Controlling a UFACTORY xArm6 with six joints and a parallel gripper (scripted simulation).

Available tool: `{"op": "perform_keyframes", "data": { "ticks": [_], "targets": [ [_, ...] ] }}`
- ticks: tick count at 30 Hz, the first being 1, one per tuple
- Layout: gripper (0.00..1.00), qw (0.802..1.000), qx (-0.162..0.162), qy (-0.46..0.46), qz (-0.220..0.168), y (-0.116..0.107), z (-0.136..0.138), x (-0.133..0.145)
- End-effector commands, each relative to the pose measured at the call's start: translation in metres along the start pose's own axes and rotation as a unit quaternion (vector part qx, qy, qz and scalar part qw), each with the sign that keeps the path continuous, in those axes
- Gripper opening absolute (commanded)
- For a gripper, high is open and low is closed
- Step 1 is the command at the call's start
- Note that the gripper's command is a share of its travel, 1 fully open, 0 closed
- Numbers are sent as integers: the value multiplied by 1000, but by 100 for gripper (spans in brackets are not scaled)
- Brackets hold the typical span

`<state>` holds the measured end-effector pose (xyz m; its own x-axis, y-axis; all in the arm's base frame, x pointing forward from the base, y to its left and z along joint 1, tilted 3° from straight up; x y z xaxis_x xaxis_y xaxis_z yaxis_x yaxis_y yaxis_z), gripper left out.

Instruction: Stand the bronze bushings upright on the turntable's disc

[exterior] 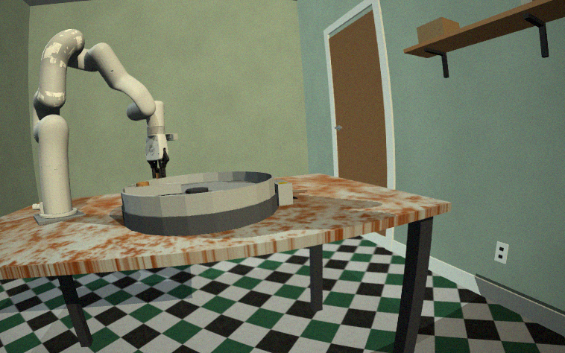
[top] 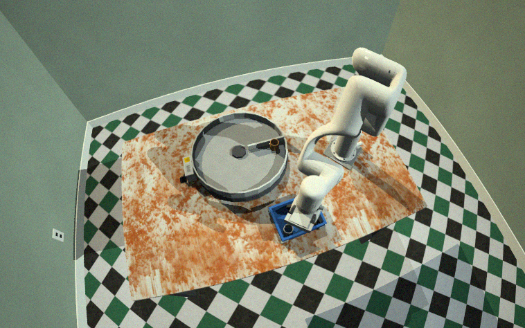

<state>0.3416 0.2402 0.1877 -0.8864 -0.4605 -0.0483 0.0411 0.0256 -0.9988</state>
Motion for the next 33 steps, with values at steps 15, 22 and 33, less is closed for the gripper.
{"op": "perform_keyframes", "data": {
  "ticks": [15, 22, 33],
  "targets": [
    [0, 1000, 0, 0, 1, -70, 0, 0],
    [0, 1000, 0, 0, 1, -75, 0, 0],
    [0, 1000, 0, 0, 1, -76, 0, 0]
  ]
}}
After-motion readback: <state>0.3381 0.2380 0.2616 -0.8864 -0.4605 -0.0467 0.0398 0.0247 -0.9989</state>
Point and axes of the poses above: the point where the finger pads meet when closed, its own y axis out along the fingers, its own z axis across the jaws, x = y × z, the point moved 9 cm from there along -y, back along the fingers, and after that the axes turned 13 degrees about y, right-handed, at the moved point
